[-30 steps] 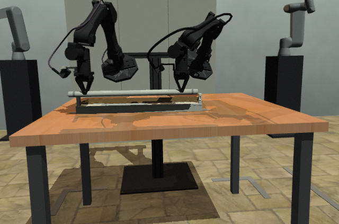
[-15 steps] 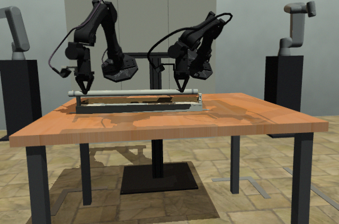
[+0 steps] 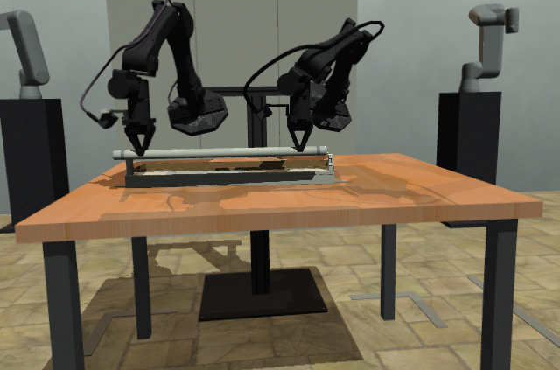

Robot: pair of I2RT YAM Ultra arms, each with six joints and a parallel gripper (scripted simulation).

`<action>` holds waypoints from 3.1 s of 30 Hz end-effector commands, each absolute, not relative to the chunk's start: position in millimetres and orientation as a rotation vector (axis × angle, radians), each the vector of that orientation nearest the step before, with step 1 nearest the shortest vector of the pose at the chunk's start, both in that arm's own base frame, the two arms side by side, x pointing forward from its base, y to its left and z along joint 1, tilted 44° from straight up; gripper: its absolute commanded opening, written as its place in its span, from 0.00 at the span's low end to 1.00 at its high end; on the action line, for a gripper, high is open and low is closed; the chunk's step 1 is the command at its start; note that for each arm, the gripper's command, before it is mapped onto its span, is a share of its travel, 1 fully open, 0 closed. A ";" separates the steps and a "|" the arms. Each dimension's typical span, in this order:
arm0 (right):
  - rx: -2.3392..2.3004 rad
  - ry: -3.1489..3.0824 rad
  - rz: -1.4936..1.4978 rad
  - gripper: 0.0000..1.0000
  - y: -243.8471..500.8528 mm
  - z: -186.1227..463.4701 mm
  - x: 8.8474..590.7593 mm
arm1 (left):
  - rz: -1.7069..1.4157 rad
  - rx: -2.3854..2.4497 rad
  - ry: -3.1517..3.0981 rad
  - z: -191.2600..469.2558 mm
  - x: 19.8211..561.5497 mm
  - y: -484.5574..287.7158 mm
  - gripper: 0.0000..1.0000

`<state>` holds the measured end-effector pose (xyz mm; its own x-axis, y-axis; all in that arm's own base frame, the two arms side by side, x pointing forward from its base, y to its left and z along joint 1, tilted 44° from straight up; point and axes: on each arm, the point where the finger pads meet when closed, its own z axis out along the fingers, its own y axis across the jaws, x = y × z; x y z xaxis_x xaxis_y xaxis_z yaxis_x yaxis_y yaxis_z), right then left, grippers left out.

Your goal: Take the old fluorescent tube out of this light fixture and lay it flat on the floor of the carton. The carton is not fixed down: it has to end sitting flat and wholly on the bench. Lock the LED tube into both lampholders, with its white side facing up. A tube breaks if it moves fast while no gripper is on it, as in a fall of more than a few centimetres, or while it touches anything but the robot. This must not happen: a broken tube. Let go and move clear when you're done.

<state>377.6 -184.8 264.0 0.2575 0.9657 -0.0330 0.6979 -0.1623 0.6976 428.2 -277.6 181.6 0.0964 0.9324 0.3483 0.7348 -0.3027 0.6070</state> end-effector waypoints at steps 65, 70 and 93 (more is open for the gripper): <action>1.932 1.486 0.592 0.11 -177.1 258.8 360.7 | 0.987 2.102 1.614 180.7 407.9 -282.6 0.11; 1.913 1.480 0.596 0.11 -178.4 261.3 364.9 | 0.988 2.094 1.618 180.9 410.1 -281.5 0.11; 1.918 1.464 0.588 0.11 -177.9 257.0 358.0 | 0.988 2.096 1.609 178.7 403.2 -280.1 0.11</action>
